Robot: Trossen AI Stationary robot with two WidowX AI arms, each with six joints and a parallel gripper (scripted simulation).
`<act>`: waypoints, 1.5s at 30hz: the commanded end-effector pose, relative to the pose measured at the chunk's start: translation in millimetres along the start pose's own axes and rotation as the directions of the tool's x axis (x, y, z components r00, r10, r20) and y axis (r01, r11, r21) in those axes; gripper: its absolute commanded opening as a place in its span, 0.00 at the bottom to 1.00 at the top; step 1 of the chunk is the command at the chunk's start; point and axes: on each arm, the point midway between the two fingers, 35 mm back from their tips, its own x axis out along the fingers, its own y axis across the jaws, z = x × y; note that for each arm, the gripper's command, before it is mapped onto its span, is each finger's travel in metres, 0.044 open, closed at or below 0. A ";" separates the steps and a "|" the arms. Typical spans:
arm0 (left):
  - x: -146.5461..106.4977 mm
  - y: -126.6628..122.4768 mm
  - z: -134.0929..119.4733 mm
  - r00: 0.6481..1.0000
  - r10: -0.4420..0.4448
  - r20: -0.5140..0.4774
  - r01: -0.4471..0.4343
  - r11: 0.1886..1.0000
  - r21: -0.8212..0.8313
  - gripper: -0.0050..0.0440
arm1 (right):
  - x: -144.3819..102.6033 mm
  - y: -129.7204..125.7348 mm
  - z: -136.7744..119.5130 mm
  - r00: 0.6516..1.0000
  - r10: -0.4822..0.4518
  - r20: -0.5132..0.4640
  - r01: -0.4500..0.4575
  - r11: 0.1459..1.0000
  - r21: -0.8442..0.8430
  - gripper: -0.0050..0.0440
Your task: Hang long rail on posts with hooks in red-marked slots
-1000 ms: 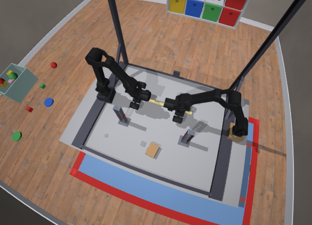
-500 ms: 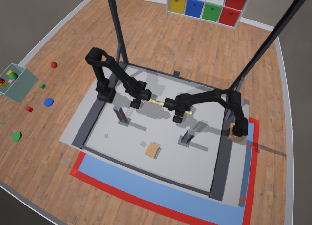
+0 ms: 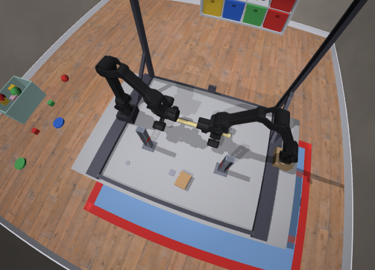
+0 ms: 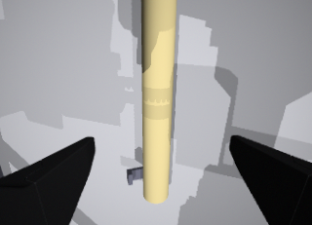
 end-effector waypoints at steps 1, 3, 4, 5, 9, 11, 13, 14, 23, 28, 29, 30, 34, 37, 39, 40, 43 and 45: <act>-8.6 -2.9 5.3 1.000 -0.003 0.027 0.003 1.000 0.012 0.00 | -11.4 1.7 5.4 1.000 -0.014 0.008 0.014 1.000 -0.009 0.85; -8.6 -2.9 5.3 1.000 -0.003 0.027 0.003 1.000 0.012 0.00 | -6.6 3.5 4.9 0.999 -0.042 -0.014 0.042 0.999 0.000 0.76; -8.6 -2.9 5.3 1.000 -0.003 0.027 0.003 1.000 0.012 0.00 | -5.0 4.9 5.2 0.998 -0.063 -0.021 0.063 0.998 0.002 0.71; -8.6 -2.9 5.3 1.000 -0.003 0.027 0.003 1.000 0.012 0.00 | -2.9 6.7 5.7 0.995 -0.091 -0.029 0.091 0.996 0.005 0.66; -8.6 -2.9 5.3 1.000 -0.003 0.027 0.003 1.000 0.012 0.00 | 5.5 15.4 8.3 0.975 -0.219 -0.048 0.220 0.975 0.014 0.56; -8.6 -2.9 5.3 1.000 -0.003 0.027 0.003 1.000 0.012 0.00 | 8.0 18.7 9.4 0.964 -0.263 -0.047 0.264 0.964 0.016 0.56; -8.6 -2.9 5.3 1.000 -0.003 0.027 0.003 1.000 0.012 0.00 | 12.0 24.6 11.2 0.940 -0.338 -0.040 0.338 0.941 0.018 0.56; -8.6 -2.9 5.3 1.000 -0.003 0.027 0.003 1.000 0.012 0.00 | 13.6 27.4 12.1 0.929 -0.370 -0.033 0.371 0.929 0.019 0.56; -8.6 -2.9 5.3 1.000 -0.003 0.027 0.003 1.000 0.012 0.00 | 25.6 43.6 6.9 0.815 -0.579 0.012 0.579 0.815 0.007 0.56; -8.6 -2.9 5.3 1.000 -0.003 0.027 0.003 1.000 0.012 0.00 | 27.2 44.2 3.5 0.798 -0.602 0.010 0.602 0.798 0.000 0.56; -8.6 -2.9 5.3 1.000 -0.003 0.027 0.003 1.000 0.012 0.00 | 27.5 44.2 3.0 0.796 -0.606 0.010 0.606 0.796 -0.001 0.56; -8.6 -2.9 5.3 1.000 -0.003 0.027 0.003 1.000 0.012 0.00 | 27.5 44.2 3.0 0.796 -0.606 0.010 0.606 0.796 -0.001 0.56; -8.6 -2.9 5.3 1.000 -0.003 0.027 0.003 1.000 0.012 0.00 | 32.4 36.2 -3.4 0.791 -0.612 -0.009 0.612 0.791 -0.005 0.56; -8.6 -2.9 5.3 1.000 -0.003 0.027 0.003 1.000 0.012 0.00 | 35.9 33.2 -3.5 0.791 -0.612 -0.010 0.611 0.791 -0.008 0.56; -8.6 -2.9 5.3 1.000 -0.003 0.027 0.003 1.000 0.012 0.00 | 38.3 31.3 -3.5 0.791 -0.612 -0.010 0.612 0.791 -0.008 0.56; -8.6 -2.9 5.3 1.000 -0.003 0.027 0.003 1.000 0.012 0.00 | 39.5 30.3 -3.5 0.791 -0.612 -0.010 0.612 0.791 -0.008 0.56; -8.6 -2.9 5.3 1.000 -0.003 0.027 0.003 1.000 0.012 0.00 | 41.9 28.5 -3.6 0.791 -0.612 -0.010 0.612 0.791 -0.008 0.56; -8.6 -2.9 5.3 1.000 -0.003 0.027 0.003 1.000 0.012 0.00 | 43.2 27.7 -3.7 0.791 -0.611 -0.010 0.611 0.791 -0.009 0.56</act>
